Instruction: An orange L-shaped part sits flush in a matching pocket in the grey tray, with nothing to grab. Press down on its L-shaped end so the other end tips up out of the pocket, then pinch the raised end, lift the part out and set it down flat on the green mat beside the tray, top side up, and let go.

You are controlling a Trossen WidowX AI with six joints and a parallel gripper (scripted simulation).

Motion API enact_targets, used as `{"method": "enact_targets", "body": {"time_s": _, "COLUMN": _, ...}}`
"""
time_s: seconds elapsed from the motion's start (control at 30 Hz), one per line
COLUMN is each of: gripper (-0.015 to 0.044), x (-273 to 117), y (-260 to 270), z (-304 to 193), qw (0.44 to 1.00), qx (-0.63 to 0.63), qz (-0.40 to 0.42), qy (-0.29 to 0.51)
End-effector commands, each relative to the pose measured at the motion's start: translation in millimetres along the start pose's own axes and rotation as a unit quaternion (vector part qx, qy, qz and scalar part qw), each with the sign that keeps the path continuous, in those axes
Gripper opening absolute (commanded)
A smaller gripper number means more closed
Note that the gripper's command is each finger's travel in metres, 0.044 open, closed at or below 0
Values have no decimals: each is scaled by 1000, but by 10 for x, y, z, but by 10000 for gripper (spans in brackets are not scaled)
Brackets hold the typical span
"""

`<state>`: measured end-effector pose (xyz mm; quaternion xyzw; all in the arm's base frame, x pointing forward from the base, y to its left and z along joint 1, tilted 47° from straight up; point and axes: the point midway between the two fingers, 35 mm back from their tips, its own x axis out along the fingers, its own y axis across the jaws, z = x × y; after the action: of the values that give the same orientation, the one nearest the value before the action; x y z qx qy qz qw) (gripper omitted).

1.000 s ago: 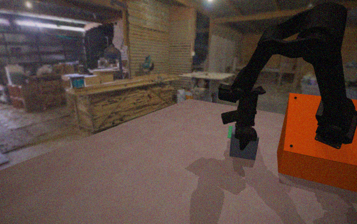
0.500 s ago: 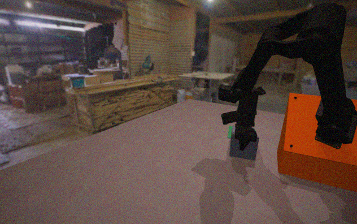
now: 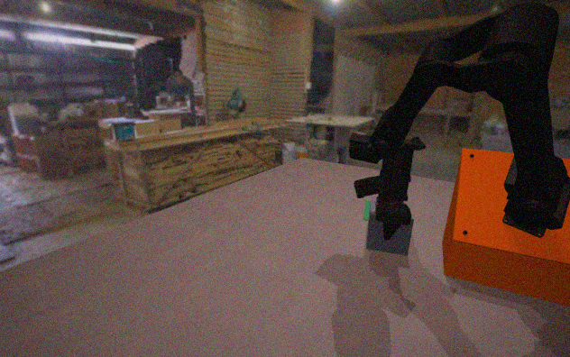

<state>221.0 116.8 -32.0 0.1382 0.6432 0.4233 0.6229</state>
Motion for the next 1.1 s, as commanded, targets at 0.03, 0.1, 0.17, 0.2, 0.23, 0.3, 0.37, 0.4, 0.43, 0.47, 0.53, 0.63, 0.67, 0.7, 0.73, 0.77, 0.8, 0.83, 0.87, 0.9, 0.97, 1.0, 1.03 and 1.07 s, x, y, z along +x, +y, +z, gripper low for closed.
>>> {"method": "enact_targets", "body": {"time_s": 0.03, "gripper": 180, "x": -78, "y": 69, "z": -15, "qw": 1000, "qx": 0, "qz": -2, "qy": 1}}
{"method": "enact_targets", "body": {"time_s": 0.1, "gripper": 180, "x": -106, "y": 66, "z": -11, "qw": 1000, "qx": 1, "qz": -3, "qy": 1}}
{"method": "enact_targets", "body": {"time_s": 0.17, "gripper": 180, "x": -227, "y": 34, "z": 10, "qw": 1000, "qx": 1, "qz": -5, "qy": 1}}
{"method": "enact_targets", "body": {"time_s": 0.2, "gripper": 180, "x": -320, "y": 13, "z": 20, "qw": 1000, "qx": 1, "qz": -7, "qy": 1}}
{"method": "enact_targets", "body": {"time_s": 0.23, "gripper": 180, "x": -442, "y": -10, "z": 29, "qw": 1000, "qx": 1, "qz": -8, "qy": 1}}
{"method": "enact_targets", "body": {"time_s": 0.3, "gripper": 180, "x": -698, "y": -42, "z": 27, "qw": 1000, "qx": 2, "qz": -8, "qy": 1}}
{"method": "enact_targets", "body": {"time_s": 0.37, "gripper": 180, "x": -954, "y": -53, "z": 3, "qw": 1000, "qx": 1, "qz": -6, "qy": 2}}
{"method": "enact_targets", "body": {"time_s": 0.4, "gripper": 180, "x": -1028, "y": -53, "z": -8, "qw": 1000, "qx": 1, "qz": -5, "qy": 2}}
{"method": "enact_targets", "body": {"time_s": 0.43, "gripper": 180, "x": -1053, "y": -52, "z": -12, "qw": 1000, "qx": 1, "qz": -4, "qy": 2}}
{"method": "enact_targets", "body": {"time_s": 0.47, "gripper": 180, "x": -1053, "y": -52, "z": -12, "qw": 1000, "qx": 1, "qz": -4, "qy": 2}}
{"method": "enact_targets", "body": {"time_s": 0.53, "gripper": 180, "x": -1053, "y": -52, "z": -12, "qw": 1000, "qx": 1, "qz": -4, "qy": 2}}
{"method": "enact_targets", "body": {"time_s": 0.63, "gripper": 180, "x": -1053, "y": -52, "z": -12, "qw": 1000, "qx": 1, "qz": -4, "qy": 2}}
{"method": "enact_targets", "body": {"time_s": 0.67, "gripper": 180, "x": -1053, "y": -52, "z": -12, "qw": 1000, "qx": 1, "qz": -4, "qy": 2}}
{"method": "enact_targets", "body": {"time_s": 0.7, "gripper": 180, "x": -1053, "y": -52, "z": -12, "qw": 1000, "qx": 1, "qz": -4, "qy": 2}}
{"method": "enact_targets", "body": {"time_s": 0.73, "gripper": 180, "x": -1053, "y": -52, "z": -12, "qw": 1000, "qx": 1, "qz": -4, "qy": 2}}
{"method": "enact_targets", "body": {"time_s": 0.77, "gripper": 180, "x": -1053, "y": -52, "z": -12, "qw": 1000, "qx": 1, "qz": -4, "qy": 2}}
{"method": "enact_targets", "body": {"time_s": 0.8, "gripper": 180, "x": -1053, "y": -52, "z": -12, "qw": 1000, "qx": 1, "qz": -4, "qy": 2}}
{"method": "enact_targets", "body": {"time_s": 0.83, "gripper": 180, "x": -1053, "y": -52, "z": -12, "qw": 1000, "qx": 1, "qz": -4, "qy": 2}}
{"method": "enact_targets", "body": {"time_s": 0.87, "gripper": 180, "x": -1017, "y": -43, "z": -26, "qw": 1000, "qx": 6, "qz": 0, "qy": 2}}
{"method": "enact_targets", "body": {"time_s": 0.9, "gripper": 180, "x": -1017, "y": -43, "z": -26, "qw": 1000, "qx": 6, "qz": 0, "qy": 2}}
{"method": "enact_targets", "body": {"time_s": 0.97, "gripper": 180, "x": -1017, "y": -43, "z": -26, "qw": 1000, "qx": 6, "qz": 0, "qy": 2}}
{"method": "enact_targets", "body": {"time_s": 1.0, "gripper": 180, "x": -1017, "y": -43, "z": -26, "qw": 1000, "qx": 6, "qz": 0, "qy": 2}}
{"method": "enact_targets", "body": {"time_s": 1.03, "gripper": 180, "x": -1017, "y": -43, "z": -26, "qw": 1000, "qx": 6, "qz": 0, "qy": 2}}
{"method": "enact_targets", "body": {"time_s": 1.07, "gripper": 180, "x": -1017, "y": -43, "z": -26, "qw": 1000, "qx": 6, "qz": 0, "qy": 2}}
